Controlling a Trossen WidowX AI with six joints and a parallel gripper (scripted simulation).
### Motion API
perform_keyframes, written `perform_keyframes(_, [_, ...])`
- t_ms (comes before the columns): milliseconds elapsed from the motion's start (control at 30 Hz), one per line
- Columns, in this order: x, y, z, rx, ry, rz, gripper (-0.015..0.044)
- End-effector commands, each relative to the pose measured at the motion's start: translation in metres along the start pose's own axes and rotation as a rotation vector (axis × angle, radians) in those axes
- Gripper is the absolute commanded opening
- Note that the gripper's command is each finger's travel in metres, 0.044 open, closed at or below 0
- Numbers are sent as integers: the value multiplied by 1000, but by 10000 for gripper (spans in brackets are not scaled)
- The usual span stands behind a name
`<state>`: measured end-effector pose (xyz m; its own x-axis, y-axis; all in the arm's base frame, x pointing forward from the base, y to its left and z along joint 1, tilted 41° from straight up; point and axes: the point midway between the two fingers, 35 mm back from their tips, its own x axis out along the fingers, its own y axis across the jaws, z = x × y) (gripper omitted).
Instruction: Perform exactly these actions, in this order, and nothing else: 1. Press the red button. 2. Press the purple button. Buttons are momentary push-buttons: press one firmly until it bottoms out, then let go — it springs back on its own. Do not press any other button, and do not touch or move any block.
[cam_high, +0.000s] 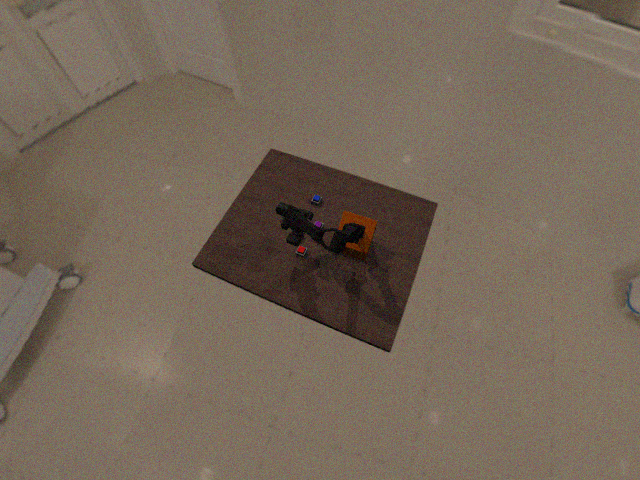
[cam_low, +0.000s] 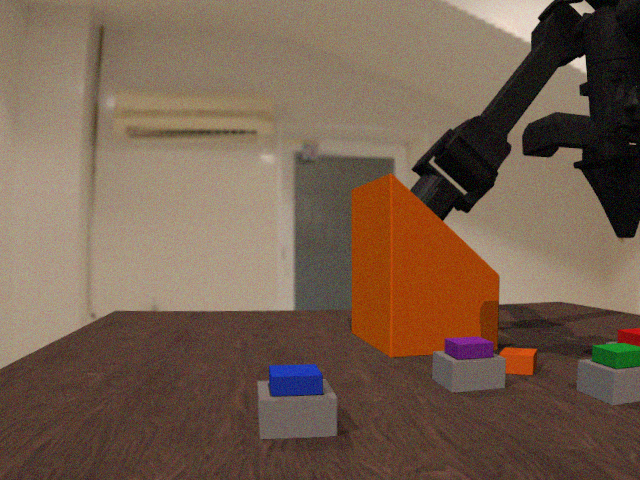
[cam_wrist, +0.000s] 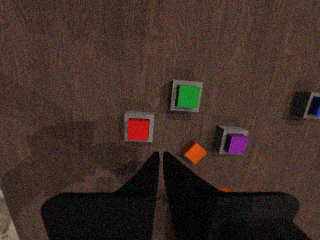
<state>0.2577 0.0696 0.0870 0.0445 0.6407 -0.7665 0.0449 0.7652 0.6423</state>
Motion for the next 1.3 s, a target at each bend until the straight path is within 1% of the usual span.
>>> perform_keyframes(0, [-2,-65,-2,20,5,-24,20])
perform_keyframes(167, [-1,-135,-22,18,10,-7,20])
perform_keyframes(233, [0,-146,-28,16,11,1,20])
perform_keyframes(500, [3,-146,-28,16,10,1,20])
perform_keyframes(533, [11,-147,-28,16,10,0,20])
perform_keyframes(633, [52,-146,-28,16,10,2,20])
perform_keyframes(667, [60,-146,-29,16,10,3,20])
perform_keyframes(900, [63,-146,-29,16,10,4,20])
perform_keyframes(1267, [81,-146,-29,16,10,4,20])
